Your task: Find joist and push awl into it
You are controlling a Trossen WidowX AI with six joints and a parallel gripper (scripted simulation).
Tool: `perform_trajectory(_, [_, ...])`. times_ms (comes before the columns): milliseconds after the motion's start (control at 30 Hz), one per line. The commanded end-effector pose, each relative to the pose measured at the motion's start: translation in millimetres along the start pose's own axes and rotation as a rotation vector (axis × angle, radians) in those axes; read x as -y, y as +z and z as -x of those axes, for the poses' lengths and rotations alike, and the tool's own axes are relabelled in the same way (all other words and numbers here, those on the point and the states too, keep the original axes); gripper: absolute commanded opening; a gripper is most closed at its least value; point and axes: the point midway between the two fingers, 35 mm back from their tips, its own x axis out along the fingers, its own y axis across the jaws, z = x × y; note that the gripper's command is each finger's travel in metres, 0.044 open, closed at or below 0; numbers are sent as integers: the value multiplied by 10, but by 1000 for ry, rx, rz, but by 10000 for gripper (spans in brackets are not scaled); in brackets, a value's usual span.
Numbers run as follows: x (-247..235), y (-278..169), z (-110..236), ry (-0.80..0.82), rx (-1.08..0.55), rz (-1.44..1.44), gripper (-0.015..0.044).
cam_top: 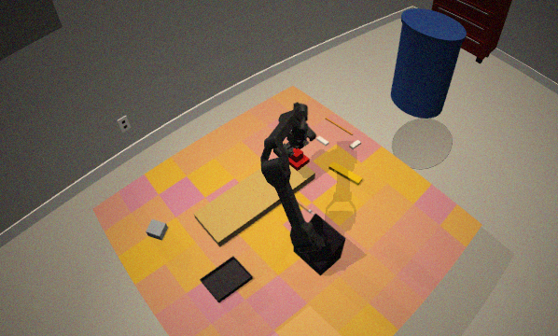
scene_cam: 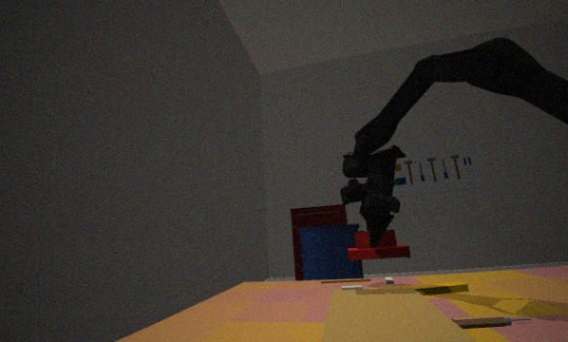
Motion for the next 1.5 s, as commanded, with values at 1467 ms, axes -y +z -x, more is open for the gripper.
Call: perform_trajectory(1467, [-3,-131,-665,4,10,-16,0])
